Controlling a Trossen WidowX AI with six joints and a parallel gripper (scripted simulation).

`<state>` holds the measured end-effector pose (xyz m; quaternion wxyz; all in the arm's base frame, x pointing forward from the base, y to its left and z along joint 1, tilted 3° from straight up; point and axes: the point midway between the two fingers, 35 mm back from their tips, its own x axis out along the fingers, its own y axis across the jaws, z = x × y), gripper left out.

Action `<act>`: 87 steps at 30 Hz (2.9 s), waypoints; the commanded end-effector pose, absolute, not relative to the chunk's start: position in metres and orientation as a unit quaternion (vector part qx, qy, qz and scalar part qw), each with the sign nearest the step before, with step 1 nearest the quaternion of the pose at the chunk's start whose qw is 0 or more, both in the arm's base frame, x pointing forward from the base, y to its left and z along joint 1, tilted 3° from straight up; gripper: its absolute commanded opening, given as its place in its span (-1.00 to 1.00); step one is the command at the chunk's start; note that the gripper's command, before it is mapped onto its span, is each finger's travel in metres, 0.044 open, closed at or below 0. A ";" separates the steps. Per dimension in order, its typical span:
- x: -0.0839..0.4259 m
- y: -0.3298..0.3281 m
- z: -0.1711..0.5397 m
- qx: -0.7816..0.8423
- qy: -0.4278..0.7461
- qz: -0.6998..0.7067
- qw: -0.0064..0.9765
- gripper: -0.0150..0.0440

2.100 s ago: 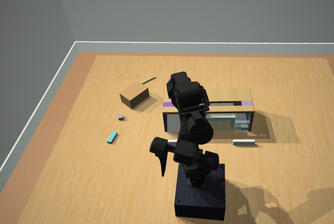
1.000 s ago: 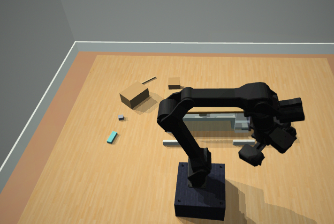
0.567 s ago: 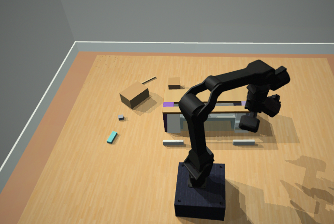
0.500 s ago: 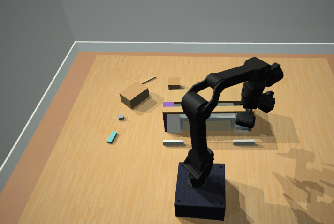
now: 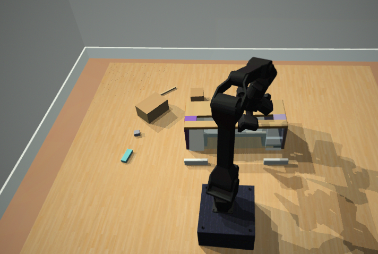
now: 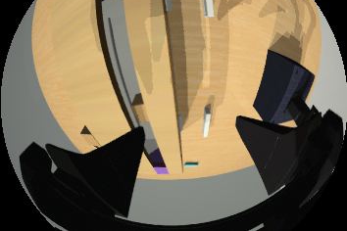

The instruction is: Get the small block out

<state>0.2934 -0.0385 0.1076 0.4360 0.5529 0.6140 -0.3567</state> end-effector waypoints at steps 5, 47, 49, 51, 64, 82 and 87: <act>0.298 -0.035 0.097 0.553 0.618 -0.357 0.430 0.86; 0.305 -0.039 0.030 0.553 0.618 -0.357 0.430 0.86; 0.305 -0.039 0.027 0.553 0.618 -0.357 0.430 0.86; 0.305 -0.039 0.026 0.553 0.618 -0.357 0.430 0.86; 0.304 -0.020 0.033 0.554 0.614 -0.354 0.436 0.86; 0.299 0.020 0.035 0.555 0.615 -0.353 0.435 0.86; 0.297 0.030 0.036 0.555 0.615 -0.353 0.434 0.86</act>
